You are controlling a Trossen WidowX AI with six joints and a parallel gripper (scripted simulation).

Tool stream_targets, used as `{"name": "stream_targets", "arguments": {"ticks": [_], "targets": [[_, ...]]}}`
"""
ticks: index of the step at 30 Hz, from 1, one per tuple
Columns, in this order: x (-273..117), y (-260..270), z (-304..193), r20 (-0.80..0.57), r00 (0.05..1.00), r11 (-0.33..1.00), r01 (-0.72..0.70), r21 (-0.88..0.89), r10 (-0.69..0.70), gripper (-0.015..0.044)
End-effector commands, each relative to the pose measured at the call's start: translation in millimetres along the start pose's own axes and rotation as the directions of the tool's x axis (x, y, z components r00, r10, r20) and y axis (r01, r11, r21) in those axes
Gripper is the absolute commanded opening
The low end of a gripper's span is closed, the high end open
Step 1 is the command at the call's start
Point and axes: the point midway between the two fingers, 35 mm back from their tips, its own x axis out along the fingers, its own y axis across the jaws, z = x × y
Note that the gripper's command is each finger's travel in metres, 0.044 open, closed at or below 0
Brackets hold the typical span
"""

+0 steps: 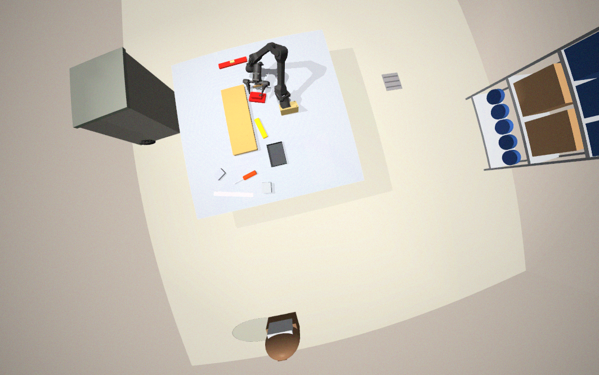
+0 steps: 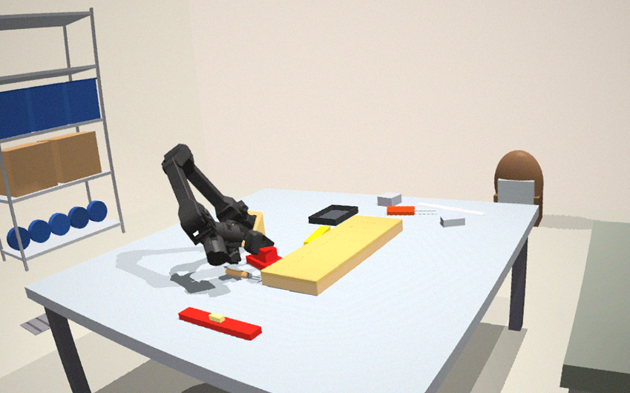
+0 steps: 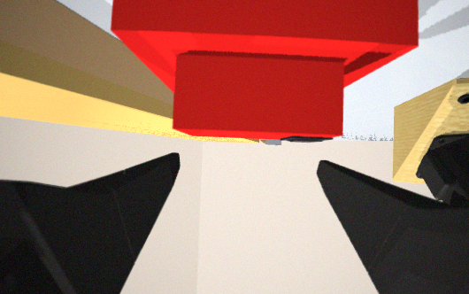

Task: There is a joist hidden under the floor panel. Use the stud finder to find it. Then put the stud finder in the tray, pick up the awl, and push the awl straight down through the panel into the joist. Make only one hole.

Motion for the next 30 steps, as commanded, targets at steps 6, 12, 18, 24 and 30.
{"name": "stream_targets", "arguments": {"ticks": [6,12,18,24,30], "targets": [[-24.7,1.1,-58.3,-0.003,1.000,1.000,-0.001,0.000,0.001,0.0440],[-24.6,0.7,-61.0,0.004,1.000,1.000,0.002,-0.024,-0.002,0.0440],[7.3,-20.0,-39.2,0.342,0.926,0.860,0.301,-0.412,-0.160,0.0440],[19.7,-20.6,-20.9,0.699,0.712,0.460,0.646,-0.609,-0.076,0.0440],[15.4,-3.1,-25.9,0.869,0.438,0.042,0.888,-0.458,0.231,0.0440]]}}
